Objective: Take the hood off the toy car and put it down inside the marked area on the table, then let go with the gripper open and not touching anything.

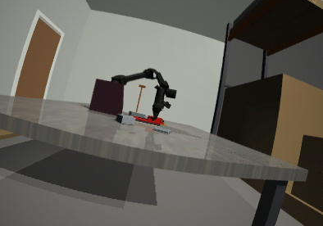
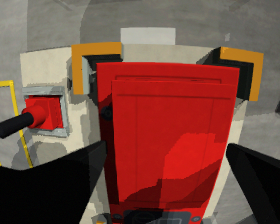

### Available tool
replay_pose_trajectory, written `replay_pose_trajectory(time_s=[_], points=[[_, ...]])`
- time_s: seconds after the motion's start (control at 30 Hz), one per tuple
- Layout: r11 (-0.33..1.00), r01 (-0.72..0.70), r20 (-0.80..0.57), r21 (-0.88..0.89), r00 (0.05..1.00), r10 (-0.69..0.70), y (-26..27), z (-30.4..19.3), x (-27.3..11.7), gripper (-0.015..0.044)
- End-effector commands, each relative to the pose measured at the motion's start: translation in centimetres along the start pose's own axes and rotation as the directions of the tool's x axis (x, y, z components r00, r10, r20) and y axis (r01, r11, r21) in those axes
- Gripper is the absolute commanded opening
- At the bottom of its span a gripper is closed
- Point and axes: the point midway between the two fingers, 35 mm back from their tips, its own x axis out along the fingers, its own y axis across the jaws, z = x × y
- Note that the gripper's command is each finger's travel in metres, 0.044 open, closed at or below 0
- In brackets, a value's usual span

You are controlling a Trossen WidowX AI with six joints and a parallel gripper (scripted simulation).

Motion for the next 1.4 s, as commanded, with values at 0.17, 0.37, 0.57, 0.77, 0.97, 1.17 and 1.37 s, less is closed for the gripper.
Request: replay_pose_trajectory(time_s=[0.17,0.37,0.57,0.77,0.97,1.17,1.37], points=[[1.000,0.000,0.000,0.000,1.000,0.000,0.0,0.0,0.2,0.0387],[1.000,0.000,0.000,0.000,1.000,0.000,0.0,0.0,0.2,0.0328],[1.000,0.000,0.000,0.000,1.000,0.000,0.0,0.0,0.2,0.0268],[1.000,0.000,0.000,0.000,1.000,0.000,0.0,0.0,-0.1,0.0111],[1.000,0.001,0.000,0.000,1.000,-0.001,0.0,0.0,-0.5,0.0000],[1.000,0.001,0.000,0.001,1.000,-0.001,0.0,0.0,-0.9,0.0000],[1.000,0.001,0.000,0.001,1.000,-0.001,-0.1,0.0,-1.3,0.0000]])
